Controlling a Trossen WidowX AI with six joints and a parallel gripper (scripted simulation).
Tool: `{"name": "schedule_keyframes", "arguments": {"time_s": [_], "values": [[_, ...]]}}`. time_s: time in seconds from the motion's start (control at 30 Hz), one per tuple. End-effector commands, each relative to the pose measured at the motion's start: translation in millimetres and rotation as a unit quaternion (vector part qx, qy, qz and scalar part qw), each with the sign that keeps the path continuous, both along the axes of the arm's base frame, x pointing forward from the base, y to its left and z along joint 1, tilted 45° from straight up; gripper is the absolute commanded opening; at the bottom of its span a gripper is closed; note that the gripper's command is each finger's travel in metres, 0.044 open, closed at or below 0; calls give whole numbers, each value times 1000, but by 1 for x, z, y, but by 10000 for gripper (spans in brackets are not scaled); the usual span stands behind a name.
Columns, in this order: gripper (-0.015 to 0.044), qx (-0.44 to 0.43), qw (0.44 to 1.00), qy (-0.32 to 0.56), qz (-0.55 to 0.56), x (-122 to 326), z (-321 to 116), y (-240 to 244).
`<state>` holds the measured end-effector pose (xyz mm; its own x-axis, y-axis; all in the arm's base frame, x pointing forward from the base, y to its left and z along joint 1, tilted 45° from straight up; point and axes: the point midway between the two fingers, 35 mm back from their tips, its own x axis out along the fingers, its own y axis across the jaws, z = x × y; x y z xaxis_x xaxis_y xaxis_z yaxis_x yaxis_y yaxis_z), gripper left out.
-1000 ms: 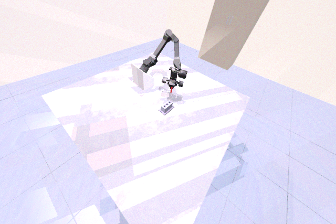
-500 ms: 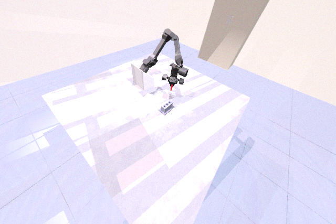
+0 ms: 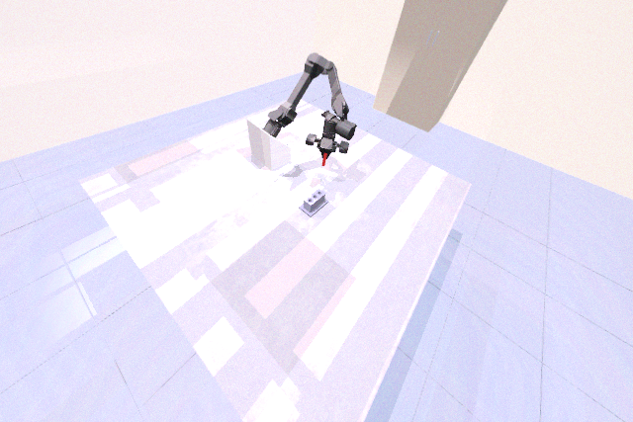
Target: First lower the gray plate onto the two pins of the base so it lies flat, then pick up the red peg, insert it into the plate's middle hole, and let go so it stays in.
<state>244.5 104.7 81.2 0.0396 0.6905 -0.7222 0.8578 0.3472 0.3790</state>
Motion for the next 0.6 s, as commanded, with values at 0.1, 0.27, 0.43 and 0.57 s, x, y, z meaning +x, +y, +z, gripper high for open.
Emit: {"name": "schedule_keyframes", "arguments": {"time_s": [0.1, 0.27, 0.43, 0.57], "values": [[0, -2, 1000, 4, -1, 12, -7, -8], [0, -3, 1000, 3, -1, 23, -12, -15], [0, -4, 1000, 2, -1, 34, -18, -23], [0, -5, 1000, 2, -1, 42, -23, -30]]}}
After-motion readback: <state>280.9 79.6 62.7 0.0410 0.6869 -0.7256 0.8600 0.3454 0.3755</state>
